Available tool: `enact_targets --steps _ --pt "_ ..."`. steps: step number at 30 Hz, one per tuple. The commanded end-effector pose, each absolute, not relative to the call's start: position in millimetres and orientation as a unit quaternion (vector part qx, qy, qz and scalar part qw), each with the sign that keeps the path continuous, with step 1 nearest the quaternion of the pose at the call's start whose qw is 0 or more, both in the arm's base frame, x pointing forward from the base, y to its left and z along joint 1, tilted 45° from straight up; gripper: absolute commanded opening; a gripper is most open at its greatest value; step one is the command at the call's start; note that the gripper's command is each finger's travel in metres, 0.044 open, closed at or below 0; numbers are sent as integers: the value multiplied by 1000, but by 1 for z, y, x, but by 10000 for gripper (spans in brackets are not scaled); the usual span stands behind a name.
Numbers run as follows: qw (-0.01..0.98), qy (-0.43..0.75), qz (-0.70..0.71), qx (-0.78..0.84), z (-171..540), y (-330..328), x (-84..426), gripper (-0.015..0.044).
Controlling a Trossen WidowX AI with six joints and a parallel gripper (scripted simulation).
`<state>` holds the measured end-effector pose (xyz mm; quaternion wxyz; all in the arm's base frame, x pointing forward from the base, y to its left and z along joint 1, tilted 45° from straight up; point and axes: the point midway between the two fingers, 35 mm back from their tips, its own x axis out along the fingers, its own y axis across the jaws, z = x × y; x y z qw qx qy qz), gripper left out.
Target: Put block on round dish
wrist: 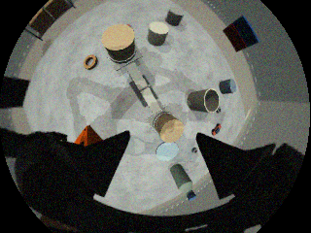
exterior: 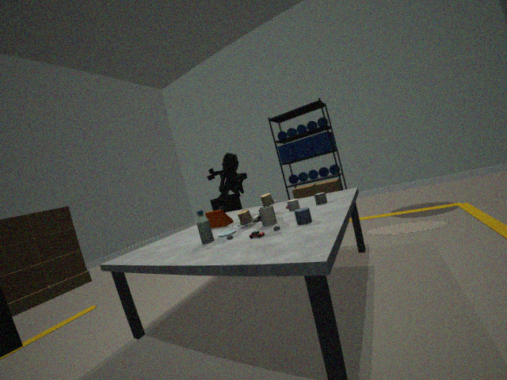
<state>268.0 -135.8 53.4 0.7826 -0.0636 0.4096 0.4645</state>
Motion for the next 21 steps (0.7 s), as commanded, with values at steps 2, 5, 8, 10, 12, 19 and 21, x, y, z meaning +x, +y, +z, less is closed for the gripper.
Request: enact_targets --steps 2,5,8,10,12,19,21 --pt "750 387 521 -127 32 -138 280 440" --pt "729 371 553 -158 19 -137 285 440" --pt "707 353 584 -187 6 -135 290 440" --pt "691 340 604 -205 -4 -134 293 440" --pt "674 326 624 -223 -13 -132 296 440" --pt "652 307 648 -244 -26 -130 299 440" --pt "652 307 648 -244 -26 -130 299 440"
